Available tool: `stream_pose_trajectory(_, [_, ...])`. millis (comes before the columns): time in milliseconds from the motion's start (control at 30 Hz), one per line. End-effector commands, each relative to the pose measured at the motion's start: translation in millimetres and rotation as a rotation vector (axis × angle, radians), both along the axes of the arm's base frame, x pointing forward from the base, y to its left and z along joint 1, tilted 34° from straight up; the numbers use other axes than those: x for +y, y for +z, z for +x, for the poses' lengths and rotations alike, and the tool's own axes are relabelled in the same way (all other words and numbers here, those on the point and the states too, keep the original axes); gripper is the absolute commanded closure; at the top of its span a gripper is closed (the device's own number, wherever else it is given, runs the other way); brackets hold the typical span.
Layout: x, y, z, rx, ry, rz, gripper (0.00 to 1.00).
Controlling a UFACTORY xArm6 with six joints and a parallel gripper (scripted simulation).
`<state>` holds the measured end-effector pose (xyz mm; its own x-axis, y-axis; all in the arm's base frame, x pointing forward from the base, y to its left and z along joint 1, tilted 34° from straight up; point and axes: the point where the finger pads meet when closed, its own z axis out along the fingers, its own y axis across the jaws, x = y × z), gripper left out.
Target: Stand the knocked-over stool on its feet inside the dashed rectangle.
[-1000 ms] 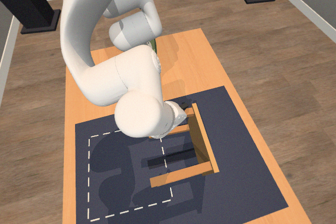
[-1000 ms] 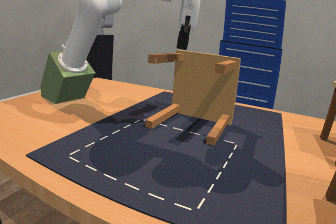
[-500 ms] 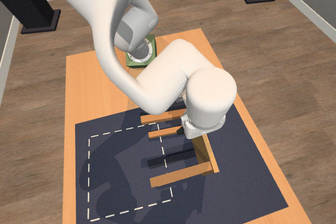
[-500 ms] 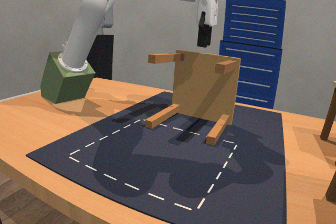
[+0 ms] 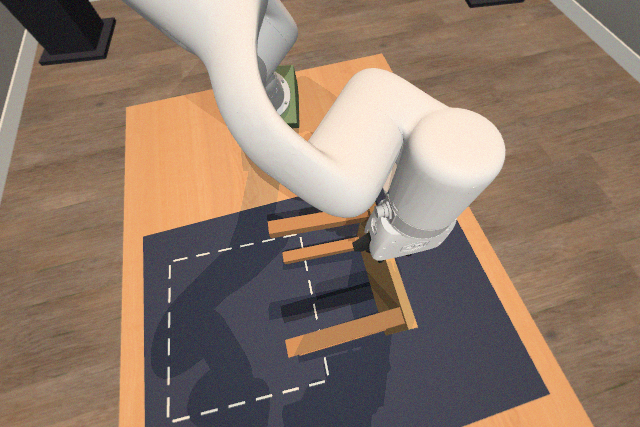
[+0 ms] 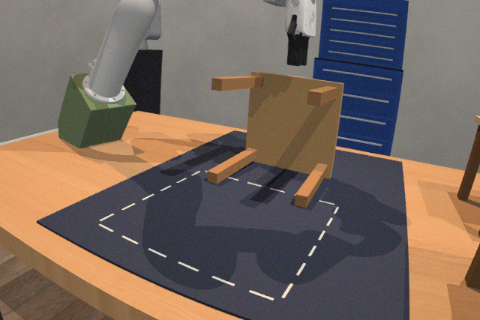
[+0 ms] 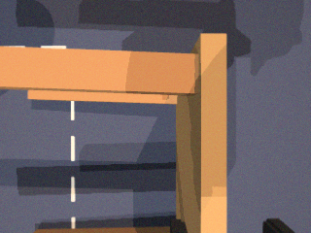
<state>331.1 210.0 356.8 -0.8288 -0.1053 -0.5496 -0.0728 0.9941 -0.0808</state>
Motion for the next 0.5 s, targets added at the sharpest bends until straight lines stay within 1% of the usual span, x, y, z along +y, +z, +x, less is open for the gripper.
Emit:
stream_pose_trajectory(0, [0.7, 1.6, 0.1, -0.003, 0.000, 0.002, 0.55])
stream_pose_trajectory(233, [0.6, 0.0, 1.2, -0.003, 0.000, 0.002, 0.55])
stream_pose_trajectory(467, [0.4, -8.3, 6.8, -0.003, 0.000, 0.002, 0.55])
